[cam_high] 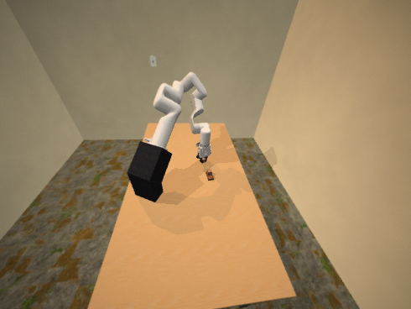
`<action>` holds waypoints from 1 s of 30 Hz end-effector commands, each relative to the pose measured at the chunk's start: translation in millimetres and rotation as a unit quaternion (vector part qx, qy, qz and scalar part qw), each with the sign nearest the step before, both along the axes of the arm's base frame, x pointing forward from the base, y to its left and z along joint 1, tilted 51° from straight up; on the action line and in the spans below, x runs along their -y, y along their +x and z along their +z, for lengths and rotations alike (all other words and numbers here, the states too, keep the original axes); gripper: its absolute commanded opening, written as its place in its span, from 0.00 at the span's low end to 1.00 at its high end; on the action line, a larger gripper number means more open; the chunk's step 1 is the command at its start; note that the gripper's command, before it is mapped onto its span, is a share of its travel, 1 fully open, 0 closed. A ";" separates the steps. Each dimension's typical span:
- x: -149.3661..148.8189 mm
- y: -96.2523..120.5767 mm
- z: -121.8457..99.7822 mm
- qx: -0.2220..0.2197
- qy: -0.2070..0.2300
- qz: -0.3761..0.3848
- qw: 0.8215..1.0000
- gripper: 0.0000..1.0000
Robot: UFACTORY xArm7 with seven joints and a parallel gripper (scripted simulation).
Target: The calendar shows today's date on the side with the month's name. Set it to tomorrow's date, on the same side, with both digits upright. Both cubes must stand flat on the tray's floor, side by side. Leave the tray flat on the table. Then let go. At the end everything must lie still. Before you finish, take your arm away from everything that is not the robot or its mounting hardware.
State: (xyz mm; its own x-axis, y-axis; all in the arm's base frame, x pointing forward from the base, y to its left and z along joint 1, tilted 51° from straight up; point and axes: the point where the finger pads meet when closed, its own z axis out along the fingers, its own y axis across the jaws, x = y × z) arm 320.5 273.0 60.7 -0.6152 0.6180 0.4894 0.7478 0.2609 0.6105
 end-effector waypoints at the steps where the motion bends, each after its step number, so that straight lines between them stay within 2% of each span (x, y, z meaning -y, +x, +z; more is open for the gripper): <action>1: 0.9 0.5 0.1 0.000 0.000 -0.001 1.000 0.29; 30: 1.9 2.7 -0.1 0.000 0.000 -0.002 1.000 0.29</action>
